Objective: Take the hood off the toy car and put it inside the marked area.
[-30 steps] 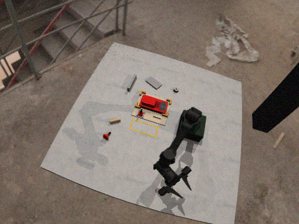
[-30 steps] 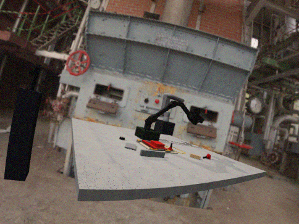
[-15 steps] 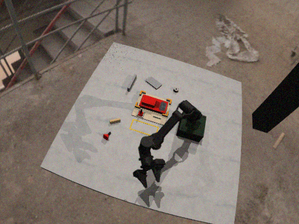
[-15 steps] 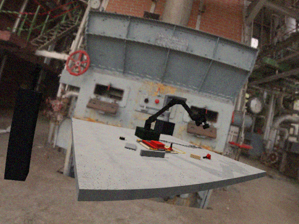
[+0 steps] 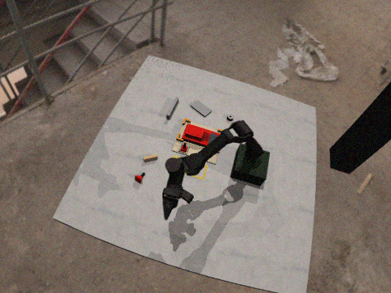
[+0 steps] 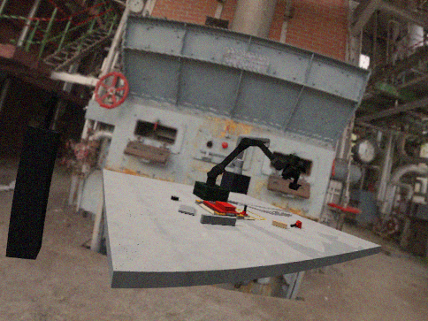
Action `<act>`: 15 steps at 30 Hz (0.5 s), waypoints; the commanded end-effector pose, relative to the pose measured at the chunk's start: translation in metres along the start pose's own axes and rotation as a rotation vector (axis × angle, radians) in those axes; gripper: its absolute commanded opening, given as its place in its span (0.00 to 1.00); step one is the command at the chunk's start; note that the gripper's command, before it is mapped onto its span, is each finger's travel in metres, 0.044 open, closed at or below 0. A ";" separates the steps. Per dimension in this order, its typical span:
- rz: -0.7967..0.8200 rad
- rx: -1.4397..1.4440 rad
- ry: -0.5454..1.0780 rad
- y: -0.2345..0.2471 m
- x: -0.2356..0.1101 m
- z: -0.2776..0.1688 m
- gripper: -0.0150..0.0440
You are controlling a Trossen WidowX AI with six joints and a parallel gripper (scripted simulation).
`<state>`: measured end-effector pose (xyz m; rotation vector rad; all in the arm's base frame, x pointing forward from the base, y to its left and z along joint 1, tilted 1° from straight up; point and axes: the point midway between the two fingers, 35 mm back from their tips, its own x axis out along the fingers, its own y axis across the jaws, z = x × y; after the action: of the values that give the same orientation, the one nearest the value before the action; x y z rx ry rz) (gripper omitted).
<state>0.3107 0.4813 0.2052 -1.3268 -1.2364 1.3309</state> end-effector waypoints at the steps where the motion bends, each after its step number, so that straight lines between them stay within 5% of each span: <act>1: 0.059 0.143 0.093 0.018 -0.023 -0.026 1.00; 15: 0.208 0.725 0.499 0.081 -0.138 -0.104 1.00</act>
<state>0.4182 0.3636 0.1609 -1.1927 -0.3673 1.3193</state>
